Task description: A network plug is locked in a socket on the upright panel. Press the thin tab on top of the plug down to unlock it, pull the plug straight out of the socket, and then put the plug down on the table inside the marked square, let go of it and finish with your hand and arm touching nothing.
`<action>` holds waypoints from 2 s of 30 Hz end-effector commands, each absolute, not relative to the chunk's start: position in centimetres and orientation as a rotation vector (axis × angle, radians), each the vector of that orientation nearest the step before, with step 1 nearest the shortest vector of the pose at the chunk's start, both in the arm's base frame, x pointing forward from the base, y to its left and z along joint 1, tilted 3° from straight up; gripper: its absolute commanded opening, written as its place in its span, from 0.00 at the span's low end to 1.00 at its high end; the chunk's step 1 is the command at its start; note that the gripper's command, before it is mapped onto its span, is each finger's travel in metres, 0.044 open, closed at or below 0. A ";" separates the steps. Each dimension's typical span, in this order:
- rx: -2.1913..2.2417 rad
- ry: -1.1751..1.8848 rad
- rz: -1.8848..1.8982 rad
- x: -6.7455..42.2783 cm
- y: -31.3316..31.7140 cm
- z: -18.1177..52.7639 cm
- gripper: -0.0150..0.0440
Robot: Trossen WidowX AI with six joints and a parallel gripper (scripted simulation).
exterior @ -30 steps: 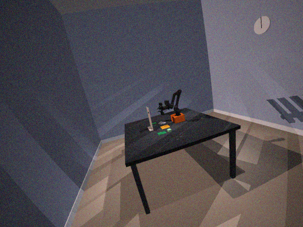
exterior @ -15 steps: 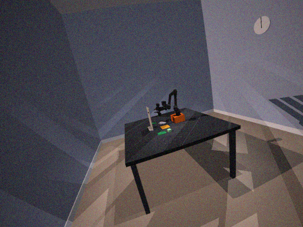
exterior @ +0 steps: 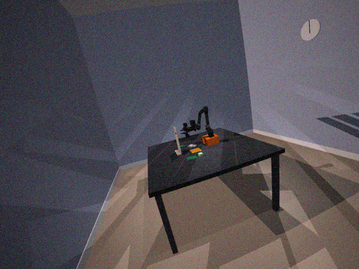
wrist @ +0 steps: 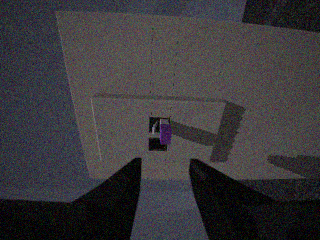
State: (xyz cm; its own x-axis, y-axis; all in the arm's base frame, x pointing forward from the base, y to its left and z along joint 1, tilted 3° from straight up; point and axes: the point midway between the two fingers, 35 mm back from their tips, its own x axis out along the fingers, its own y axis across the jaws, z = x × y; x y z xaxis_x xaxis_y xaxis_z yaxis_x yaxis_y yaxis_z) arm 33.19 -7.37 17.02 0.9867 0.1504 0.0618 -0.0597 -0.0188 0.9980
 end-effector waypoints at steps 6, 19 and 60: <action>1.576 0.065 0.164 34.7 -7.7 17.2 0.52; 1.582 0.064 0.167 36.8 -7.8 17.3 0.52; 1.584 0.064 0.168 36.7 -7.7 17.3 0.25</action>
State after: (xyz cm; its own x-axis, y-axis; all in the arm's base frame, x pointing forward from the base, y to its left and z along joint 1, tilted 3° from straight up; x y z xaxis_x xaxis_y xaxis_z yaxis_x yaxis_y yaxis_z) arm 36.93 -7.74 17.28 0.9867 0.1483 0.0670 -0.0649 -0.0187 0.9977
